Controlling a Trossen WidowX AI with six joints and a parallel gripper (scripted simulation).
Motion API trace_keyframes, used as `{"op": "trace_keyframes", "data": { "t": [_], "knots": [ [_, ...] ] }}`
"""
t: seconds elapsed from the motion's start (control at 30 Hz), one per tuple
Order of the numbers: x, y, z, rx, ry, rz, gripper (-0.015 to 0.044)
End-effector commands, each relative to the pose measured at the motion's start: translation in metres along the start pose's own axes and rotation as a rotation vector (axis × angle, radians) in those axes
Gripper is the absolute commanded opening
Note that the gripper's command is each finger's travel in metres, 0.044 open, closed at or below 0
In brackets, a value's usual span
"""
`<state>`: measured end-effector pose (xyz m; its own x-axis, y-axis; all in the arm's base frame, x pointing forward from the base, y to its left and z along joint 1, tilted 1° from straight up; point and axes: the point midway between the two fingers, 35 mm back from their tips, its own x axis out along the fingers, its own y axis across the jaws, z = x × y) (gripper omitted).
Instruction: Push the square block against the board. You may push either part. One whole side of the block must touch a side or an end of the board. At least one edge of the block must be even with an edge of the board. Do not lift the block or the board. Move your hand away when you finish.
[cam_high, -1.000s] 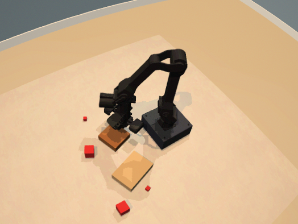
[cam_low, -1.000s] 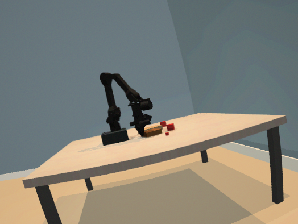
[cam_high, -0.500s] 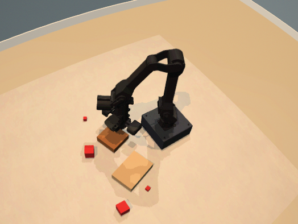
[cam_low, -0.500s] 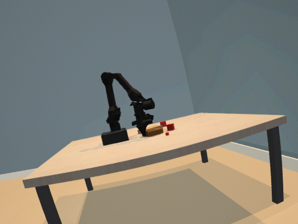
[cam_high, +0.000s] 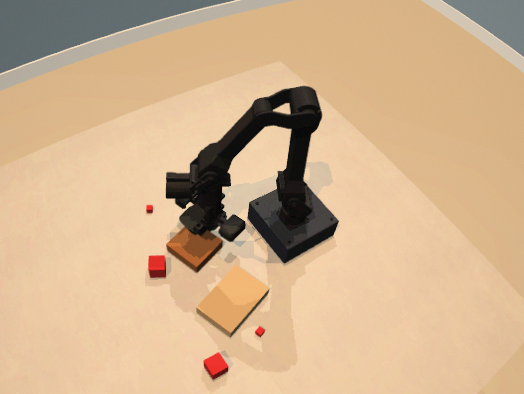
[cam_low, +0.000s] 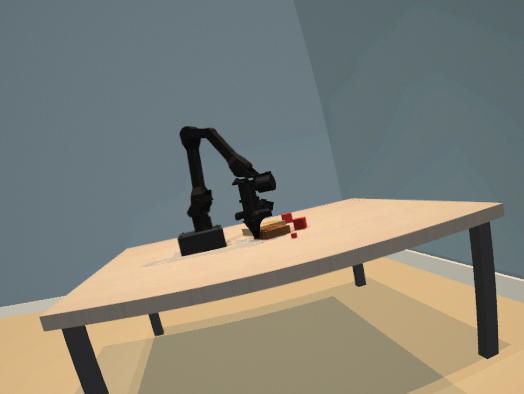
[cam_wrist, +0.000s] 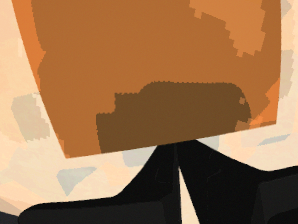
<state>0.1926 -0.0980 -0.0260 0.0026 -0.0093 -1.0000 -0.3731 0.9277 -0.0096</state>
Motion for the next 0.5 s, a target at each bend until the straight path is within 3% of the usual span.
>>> {"op": "trace_keyframes", "data": {
  "t": [0.0,0.47],
  "knots": [
    [0.001,0.0,0.005,0.002,0.0,0.004,0.0],
    [0.001,0.0,0.019,0.002,-0.002,0.004,0.0]
  ]
}}
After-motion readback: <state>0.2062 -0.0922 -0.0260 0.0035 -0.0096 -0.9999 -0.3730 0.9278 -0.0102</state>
